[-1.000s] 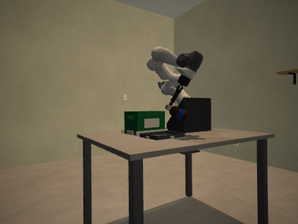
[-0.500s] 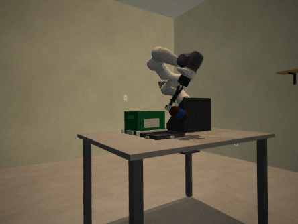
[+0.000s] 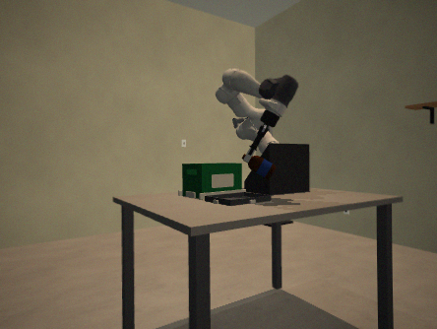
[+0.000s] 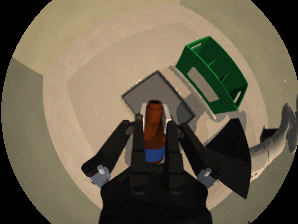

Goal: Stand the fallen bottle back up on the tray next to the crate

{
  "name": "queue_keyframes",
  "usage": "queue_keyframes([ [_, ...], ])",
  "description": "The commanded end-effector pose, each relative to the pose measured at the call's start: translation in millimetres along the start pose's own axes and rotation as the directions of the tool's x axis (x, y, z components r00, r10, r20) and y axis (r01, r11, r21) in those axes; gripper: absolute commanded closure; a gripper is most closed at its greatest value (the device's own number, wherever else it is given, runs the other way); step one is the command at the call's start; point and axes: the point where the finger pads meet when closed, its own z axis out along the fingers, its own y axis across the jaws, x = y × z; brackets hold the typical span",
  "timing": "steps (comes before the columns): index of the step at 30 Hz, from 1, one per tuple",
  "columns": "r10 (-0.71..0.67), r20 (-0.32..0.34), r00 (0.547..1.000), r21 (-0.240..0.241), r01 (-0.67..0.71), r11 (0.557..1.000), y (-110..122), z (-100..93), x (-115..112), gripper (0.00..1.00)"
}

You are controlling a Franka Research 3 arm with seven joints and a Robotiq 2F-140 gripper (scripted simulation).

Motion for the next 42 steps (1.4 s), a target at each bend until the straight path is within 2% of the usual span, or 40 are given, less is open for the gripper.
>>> queue_keyframes([
  [1,0.007,-0.003,1.0,0.003,-0.007,1.0,-1.5,-1.6,2.1,1.0],
  [18,0.007,-0.016,1.0,0.002,-0.007,1.0,-1.5,-1.6,1.6,1.0],
  [42,0.007,-0.15,0.989,0.002,-0.007,1.0,-1.4,-2.1,-1.2,1.0],
])
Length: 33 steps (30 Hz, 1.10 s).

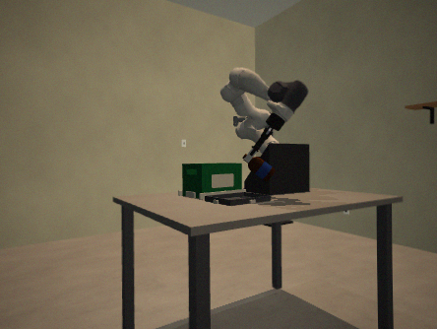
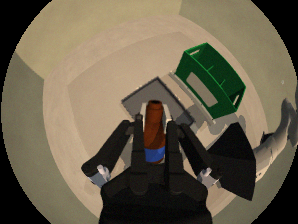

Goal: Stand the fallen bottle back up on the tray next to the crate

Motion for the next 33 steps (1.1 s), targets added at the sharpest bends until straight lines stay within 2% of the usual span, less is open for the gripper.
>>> queue_keyframes([
  [1,0.02,-0.029,0.999,0.0,-0.02,1.0,-0.7,-0.7,4.2,1.0],
  [11,0.02,-0.049,0.999,0.001,-0.02,1.0,-0.8,-1.0,4.1,1.0],
  [33,0.021,-0.05,0.999,0.001,-0.02,1.0,-0.8,-1.0,4.1,1.0],
])
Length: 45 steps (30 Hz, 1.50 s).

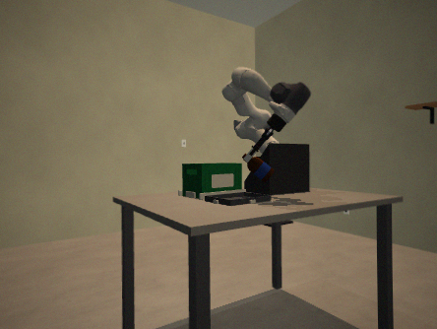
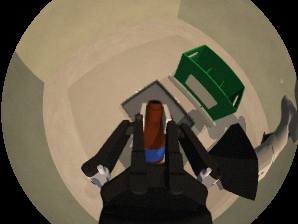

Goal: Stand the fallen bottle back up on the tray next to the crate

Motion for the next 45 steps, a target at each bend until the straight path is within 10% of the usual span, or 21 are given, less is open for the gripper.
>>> queue_keyframes([
  [1,0.008,-0.003,1.0,0.002,-0.008,1.0,-1.3,-1.3,2.4,1.0],
  [45,0.007,-0.108,0.994,0.0,-0.007,1.0,-1.2,-1.5,-0.1,1.0],
])
